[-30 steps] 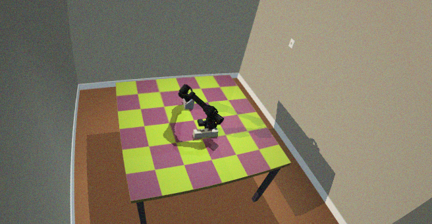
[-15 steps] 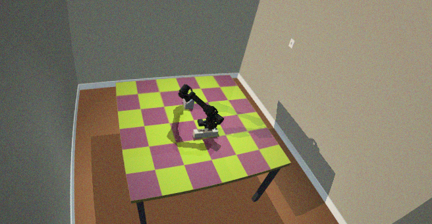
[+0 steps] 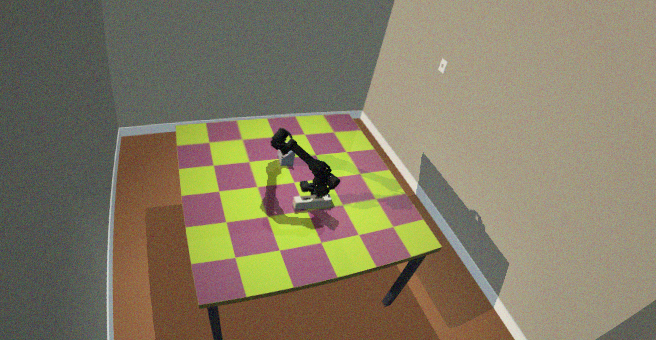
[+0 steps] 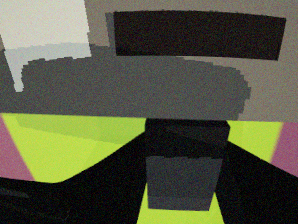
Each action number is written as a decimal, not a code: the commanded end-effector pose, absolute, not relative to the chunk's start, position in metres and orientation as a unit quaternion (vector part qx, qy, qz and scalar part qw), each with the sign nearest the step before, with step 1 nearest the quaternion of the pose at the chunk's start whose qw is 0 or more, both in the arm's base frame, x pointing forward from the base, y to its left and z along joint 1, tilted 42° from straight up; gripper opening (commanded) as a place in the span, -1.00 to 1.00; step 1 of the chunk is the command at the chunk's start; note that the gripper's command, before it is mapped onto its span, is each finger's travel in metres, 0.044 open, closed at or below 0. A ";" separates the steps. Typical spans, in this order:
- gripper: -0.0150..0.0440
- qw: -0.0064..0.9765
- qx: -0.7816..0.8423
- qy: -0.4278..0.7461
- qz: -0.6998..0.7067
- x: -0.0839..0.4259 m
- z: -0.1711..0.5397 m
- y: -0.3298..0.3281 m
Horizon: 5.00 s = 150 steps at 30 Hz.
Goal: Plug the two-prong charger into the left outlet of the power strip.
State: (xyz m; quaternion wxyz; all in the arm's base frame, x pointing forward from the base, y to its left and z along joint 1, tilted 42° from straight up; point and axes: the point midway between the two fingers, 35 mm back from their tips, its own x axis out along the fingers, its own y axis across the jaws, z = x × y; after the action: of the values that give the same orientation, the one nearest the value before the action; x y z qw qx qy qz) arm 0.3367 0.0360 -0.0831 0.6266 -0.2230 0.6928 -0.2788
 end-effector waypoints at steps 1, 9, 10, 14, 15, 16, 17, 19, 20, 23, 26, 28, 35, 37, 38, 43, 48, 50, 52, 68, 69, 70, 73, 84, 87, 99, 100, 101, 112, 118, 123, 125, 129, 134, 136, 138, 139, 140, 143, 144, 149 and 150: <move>-0.49 0.633 -0.221 0.688 -0.279 0.344 -0.082 0.037; -0.49 0.633 -0.221 0.688 -0.279 0.347 -0.082 0.037; -0.49 0.633 -0.221 0.688 -0.279 0.347 -0.082 0.037; -0.49 0.633 -0.221 0.688 -0.279 0.349 -0.081 0.037; -0.49 0.633 -0.221 0.687 -0.279 0.349 -0.081 0.037; -0.49 0.633 -0.221 0.687 -0.279 0.350 -0.081 0.037; -0.49 0.633 -0.221 0.687 -0.279 0.350 -0.081 0.037; -0.49 0.633 -0.221 0.687 -0.279 0.351 -0.081 0.037; -0.49 0.633 -0.221 0.687 -0.279 0.351 -0.081 0.037; -0.49 0.633 -0.221 0.687 -0.279 0.353 -0.081 0.037; -0.49 0.633 -0.221 0.687 -0.279 0.354 -0.081 0.037; -0.49 0.633 -0.221 0.687 -0.279 0.355 -0.081 0.037; -0.49 0.633 -0.221 0.687 -0.279 0.357 -0.080 0.037; -0.49 0.633 -0.221 0.687 -0.279 0.357 -0.080 0.037; -0.49 0.633 -0.221 0.687 -0.279 0.357 -0.080 0.037; -0.49 0.633 -0.221 0.687 -0.279 0.358 -0.080 0.037; -0.49 0.633 -0.221 0.687 -0.279 0.358 -0.080 0.037; -0.49 0.633 -0.221 0.687 -0.279 0.359 -0.080 0.037; -0.49 0.633 -0.221 0.687 -0.279 0.359 -0.080 0.037; -0.49 0.633 -0.221 0.687 -0.279 0.358 -0.081 0.036; -0.49 0.633 -0.221 0.687 -0.279 0.358 -0.081 0.036; -0.49 0.633 -0.221 0.687 -0.279 0.358 -0.081 0.036; -0.49 0.633 -0.221 0.687 -0.279 0.357 -0.081 0.036; -0.49 0.633 -0.221 0.687 -0.279 0.356 -0.082 0.035; -0.49 0.633 -0.221 0.687 -0.279 0.356 -0.082 0.035; -0.49 0.633 -0.221 0.687 -0.279 0.354 -0.083 0.035; -0.49 0.633 -0.221 0.687 -0.279 0.354 -0.083 0.034; -0.49 0.633 -0.221 0.687 -0.279 0.354 -0.083 0.034; -0.49 0.633 -0.221 0.687 -0.279 0.353 -0.083 0.034; -0.49 0.633 -0.221 0.687 -0.279 0.352 -0.083 0.034; -0.49 0.633 -0.221 0.687 -0.279 0.352 -0.083 0.035; -0.49 0.633 -0.221 0.687 -0.279 0.351 -0.083 0.035; -0.49 0.633 -0.221 0.687 -0.279 0.351 -0.083 0.035; -0.49 0.633 -0.221 0.687 -0.279 0.351 -0.082 0.036; -0.49 0.633 -0.221 0.687 -0.279 0.351 -0.082 0.036; -0.49 0.633 -0.221 0.687 -0.279 0.352 -0.082 0.036; -0.49 0.633 -0.221 0.687 -0.279 0.352 -0.082 0.036; -0.49 0.633 -0.221 0.687 -0.279 0.352 -0.081 0.036; -0.49 0.633 -0.221 0.687 -0.279 0.352 -0.081 0.036; -0.49 0.633 -0.221 0.687 -0.279 0.352 -0.081 0.036; -0.49 0.633 -0.221 0.687 -0.279 0.352 -0.081 0.037; -0.49 0.633 -0.221 0.687 -0.279 0.352 -0.081 0.037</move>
State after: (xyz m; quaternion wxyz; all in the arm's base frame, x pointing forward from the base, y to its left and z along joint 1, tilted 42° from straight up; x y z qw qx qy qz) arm 0.3455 0.0353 -0.0824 0.6233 -0.2216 0.6969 -0.2771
